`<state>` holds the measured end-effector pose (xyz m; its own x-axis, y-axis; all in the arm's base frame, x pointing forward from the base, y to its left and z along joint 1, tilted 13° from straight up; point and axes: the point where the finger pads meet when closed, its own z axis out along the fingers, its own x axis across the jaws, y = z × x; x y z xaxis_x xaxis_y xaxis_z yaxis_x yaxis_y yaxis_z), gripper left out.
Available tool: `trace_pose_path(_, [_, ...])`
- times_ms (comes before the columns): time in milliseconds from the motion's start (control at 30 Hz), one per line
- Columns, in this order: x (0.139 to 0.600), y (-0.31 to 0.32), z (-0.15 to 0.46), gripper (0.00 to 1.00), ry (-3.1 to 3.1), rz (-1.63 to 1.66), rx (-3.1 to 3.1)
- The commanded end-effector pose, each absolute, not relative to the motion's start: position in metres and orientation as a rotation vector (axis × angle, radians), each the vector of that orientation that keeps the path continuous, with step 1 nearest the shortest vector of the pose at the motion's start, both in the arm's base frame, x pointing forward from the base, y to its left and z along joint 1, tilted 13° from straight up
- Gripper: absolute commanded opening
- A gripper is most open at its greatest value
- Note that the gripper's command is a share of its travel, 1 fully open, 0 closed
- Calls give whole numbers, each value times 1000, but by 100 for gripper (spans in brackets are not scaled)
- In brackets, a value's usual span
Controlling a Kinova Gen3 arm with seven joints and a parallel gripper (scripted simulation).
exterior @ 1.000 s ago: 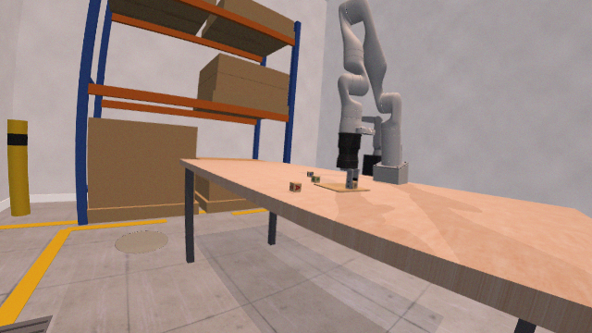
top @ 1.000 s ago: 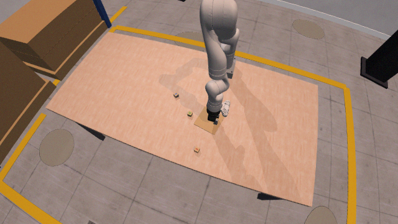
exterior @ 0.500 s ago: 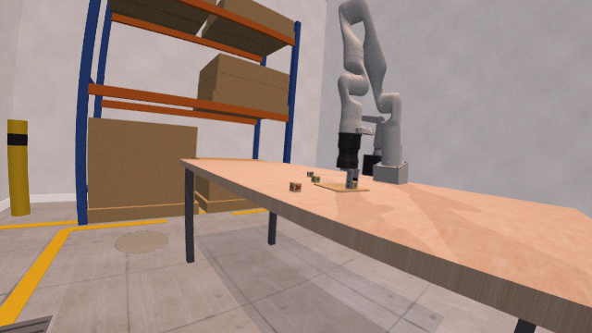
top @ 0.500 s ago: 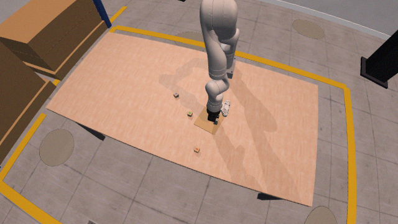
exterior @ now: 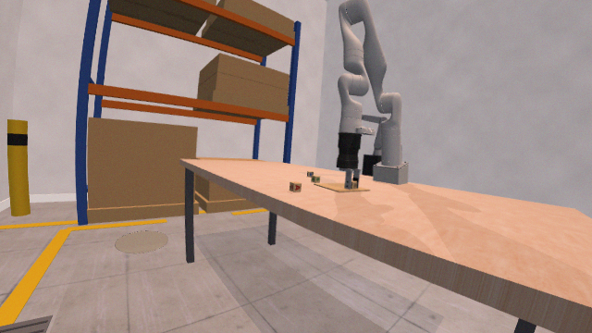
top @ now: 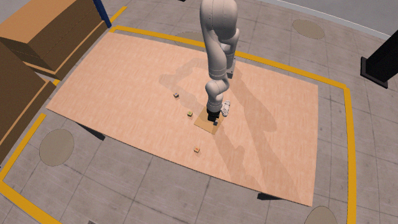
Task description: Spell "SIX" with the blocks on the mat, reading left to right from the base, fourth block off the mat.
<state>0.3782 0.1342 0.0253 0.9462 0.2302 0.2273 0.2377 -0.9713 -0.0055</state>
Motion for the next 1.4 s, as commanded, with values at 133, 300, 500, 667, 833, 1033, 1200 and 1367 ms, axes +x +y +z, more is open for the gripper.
trace_pose_path(133, [379,134,26,79,-369,-354,-3066])
trace_pose_path(300, [378,134,28,79,-369,-354,-3066])
trace_pose_path(500, [374,133,46,79,-369,-354,-3066])
trace_pose_path(667, [371,132,59,79,-369,-354,-3066])
trace_pose_path(833, [365,131,84,79,-369,-354,-3066])
trace_pose_path(1033, [360,129,107,79,-369,-354,-3066])
trace_pose_path(1200, [359,129,112,79,-369,-354,-3066])
trace_pose_path(1367, [359,129,113,100,-369,-354,-3066])
